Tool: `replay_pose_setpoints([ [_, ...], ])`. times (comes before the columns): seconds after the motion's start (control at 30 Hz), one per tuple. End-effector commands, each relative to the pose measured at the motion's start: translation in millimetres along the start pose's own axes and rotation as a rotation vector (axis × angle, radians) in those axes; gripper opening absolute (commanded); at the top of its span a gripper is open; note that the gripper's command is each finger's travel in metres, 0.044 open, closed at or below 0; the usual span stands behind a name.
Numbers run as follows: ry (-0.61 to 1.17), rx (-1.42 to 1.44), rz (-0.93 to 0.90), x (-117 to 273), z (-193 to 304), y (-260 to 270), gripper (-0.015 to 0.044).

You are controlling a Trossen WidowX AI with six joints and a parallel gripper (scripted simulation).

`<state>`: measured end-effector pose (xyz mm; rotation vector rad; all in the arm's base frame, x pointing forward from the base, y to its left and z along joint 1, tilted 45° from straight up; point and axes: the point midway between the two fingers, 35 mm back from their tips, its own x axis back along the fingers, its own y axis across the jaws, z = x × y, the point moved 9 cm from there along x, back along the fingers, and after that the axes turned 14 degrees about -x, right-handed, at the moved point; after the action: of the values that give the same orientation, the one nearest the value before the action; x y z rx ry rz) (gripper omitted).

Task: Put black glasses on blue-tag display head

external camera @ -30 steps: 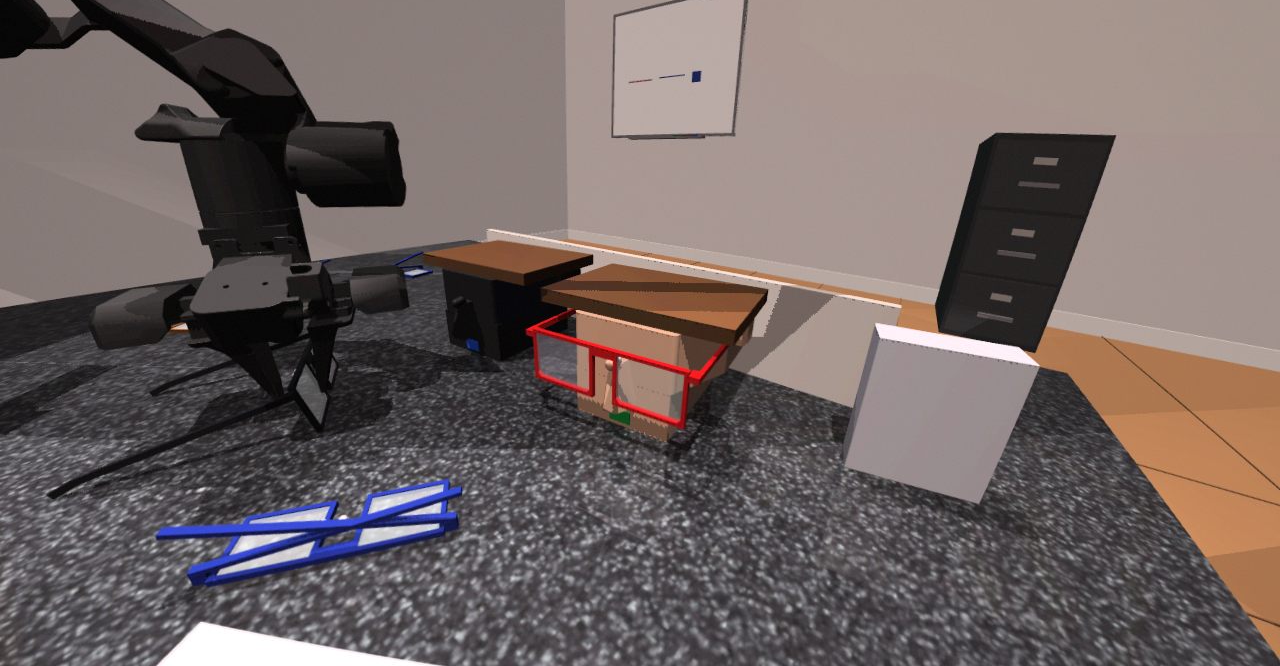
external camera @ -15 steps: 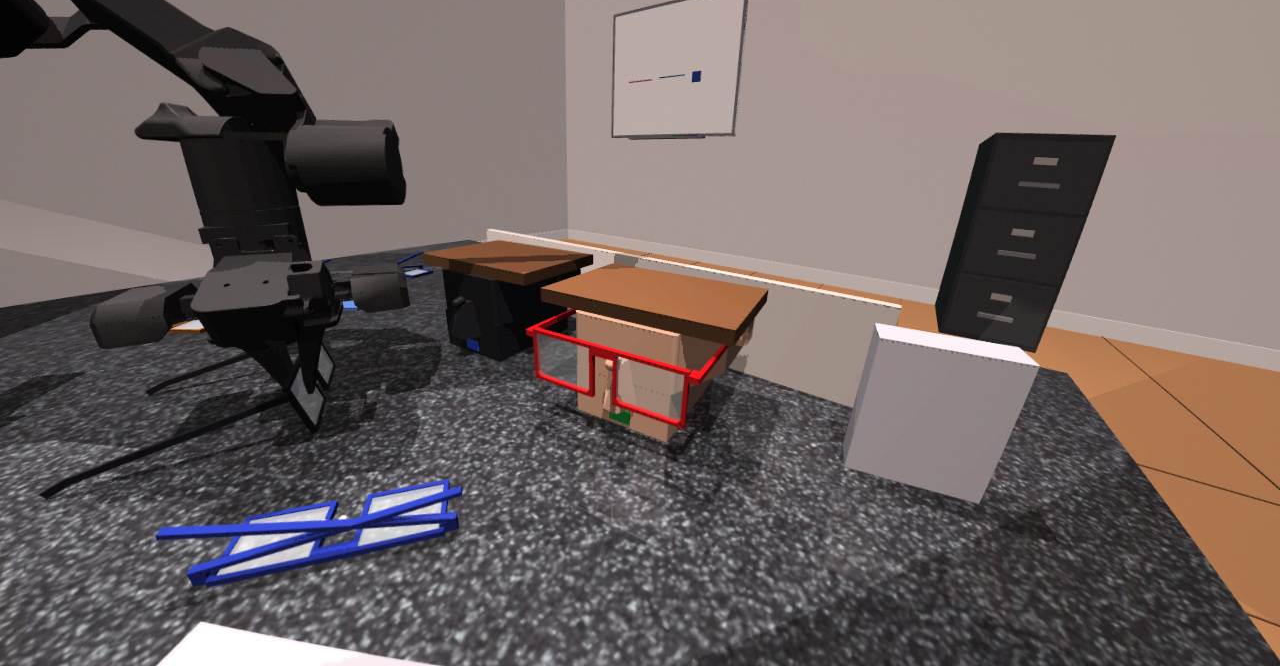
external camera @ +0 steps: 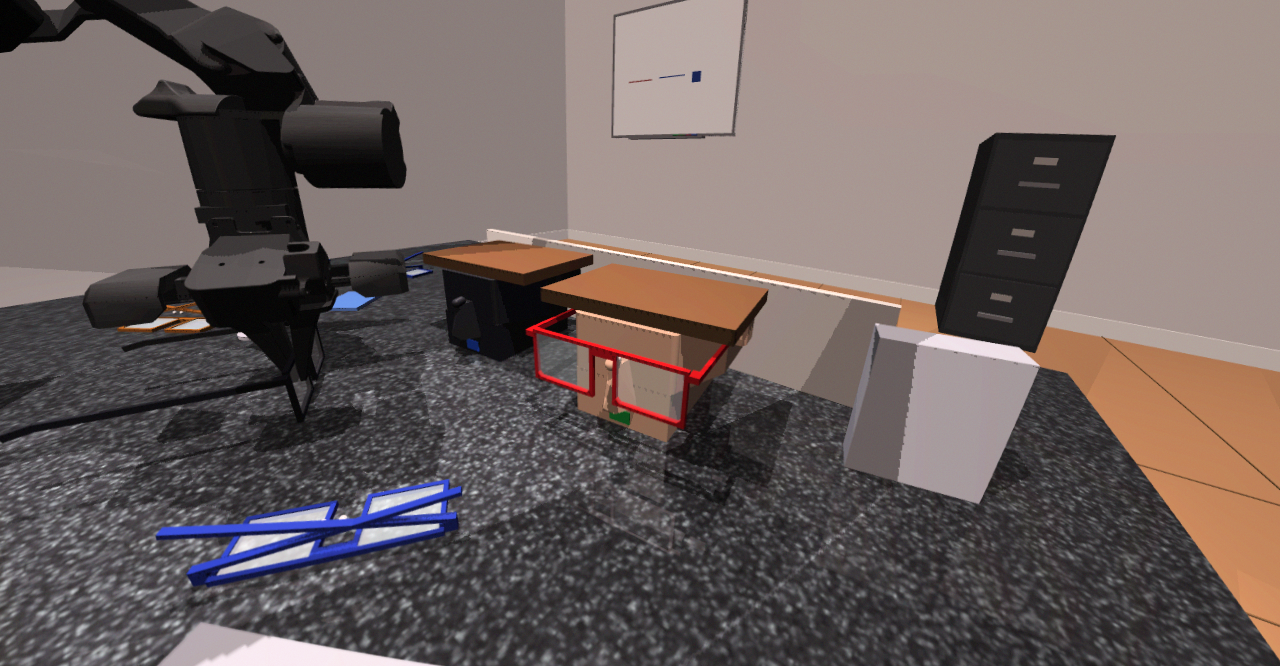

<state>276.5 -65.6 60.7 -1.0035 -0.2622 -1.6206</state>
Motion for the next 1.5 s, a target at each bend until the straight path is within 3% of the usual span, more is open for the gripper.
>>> replay_pose_setpoints([
  [0.0,-0.004,0.003,-0.006,22,0,3,0.0000],
  [0.4,-0.001,0.001,-0.003,81,0,5,0.0000],
  [0.6,0.002,0.032,-0.010,77,0,5,0.0000],
  [1.47,-0.003,0.900,-0.008,80,-1,-2,0.0000],
])
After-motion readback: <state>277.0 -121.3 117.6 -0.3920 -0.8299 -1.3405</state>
